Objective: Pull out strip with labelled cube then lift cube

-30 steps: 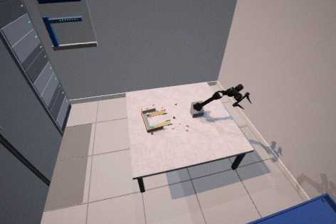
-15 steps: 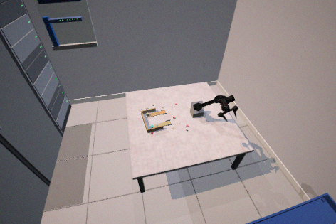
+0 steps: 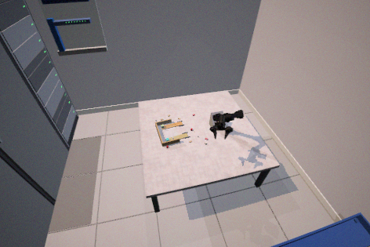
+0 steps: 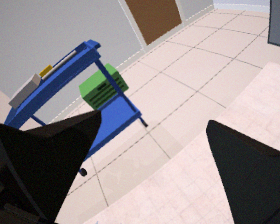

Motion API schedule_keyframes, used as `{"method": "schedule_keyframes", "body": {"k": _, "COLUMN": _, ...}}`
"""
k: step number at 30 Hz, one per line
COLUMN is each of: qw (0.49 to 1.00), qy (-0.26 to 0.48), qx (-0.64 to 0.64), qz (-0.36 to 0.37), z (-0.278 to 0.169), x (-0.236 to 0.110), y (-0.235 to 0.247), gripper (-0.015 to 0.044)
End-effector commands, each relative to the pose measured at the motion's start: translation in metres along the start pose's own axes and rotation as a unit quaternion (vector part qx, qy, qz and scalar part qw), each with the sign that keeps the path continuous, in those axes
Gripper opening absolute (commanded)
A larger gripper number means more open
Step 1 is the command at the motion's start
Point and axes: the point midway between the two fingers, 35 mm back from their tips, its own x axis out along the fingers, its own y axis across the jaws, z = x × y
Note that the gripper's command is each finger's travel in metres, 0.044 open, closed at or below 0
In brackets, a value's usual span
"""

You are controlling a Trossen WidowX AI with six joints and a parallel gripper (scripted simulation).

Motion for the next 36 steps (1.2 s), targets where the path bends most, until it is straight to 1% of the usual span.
{"method": "schedule_keyframes", "body": {"k": 1, "qw": 0.998, "qy": -0.022, "qx": -0.007, "qz": -0.052, "z": 0.013, "x": -0.003, "y": -0.06, "gripper": 0.04}}
{"method": "schedule_keyframes", "body": {"k": 6, "qw": 0.991, "qy": -0.047, "qx": -0.015, "qz": -0.126, "z": 0.024, "x": -0.021, "y": -0.141, "gripper": 0.04}}
{"method": "schedule_keyframes", "body": {"k": 10, "qw": 0.98, "qy": -0.061, "qx": -0.016, "qz": -0.187, "z": 0.025, "x": -0.045, "y": -0.208, "gripper": 0.04}}
{"method": "schedule_keyframes", "body": {"k": 16, "qw": 0.958, "qy": -0.072, "qx": -0.009, "qz": -0.277, "z": 0.009, "x": -0.097, "y": -0.3, "gripper": 0.04}}
{"method": "schedule_keyframes", "body": {"k": 21, "qw": 0.934, "qy": -0.072, "qx": 0.003, "qz": -0.35, "z": -0.02, "x": -0.151, "y": -0.364, "gripper": 0.04}}
{"method": "schedule_keyframes", "body": {"k": 26, "qw": 0.907, "qy": -0.064, "qx": 0.022, "qz": -0.416, "z": -0.064, "x": -0.206, "y": -0.412, "gripper": 0.04}}
{"method": "schedule_keyframes", "body": {"k": 31, "qw": 0.879, "qy": -0.05, "qx": 0.048, "qz": -0.473, "z": -0.119, "x": -0.257, "y": -0.442, "gripper": 0.04}}
{"method": "schedule_keyframes", "body": {"k": 33, "qw": 0.872, "qy": -0.045, "qx": 0.056, "qz": -0.485, "z": -0.134, "x": -0.267, "y": -0.447, "gripper": 0.04}}
{"method": "schedule_keyframes", "body": {"k": 36, "qw": 0.871, "qy": -0.045, "qx": 0.057, "qz": -0.486, "z": -0.136, "x": -0.269, "y": -0.447, "gripper": 0.04}}
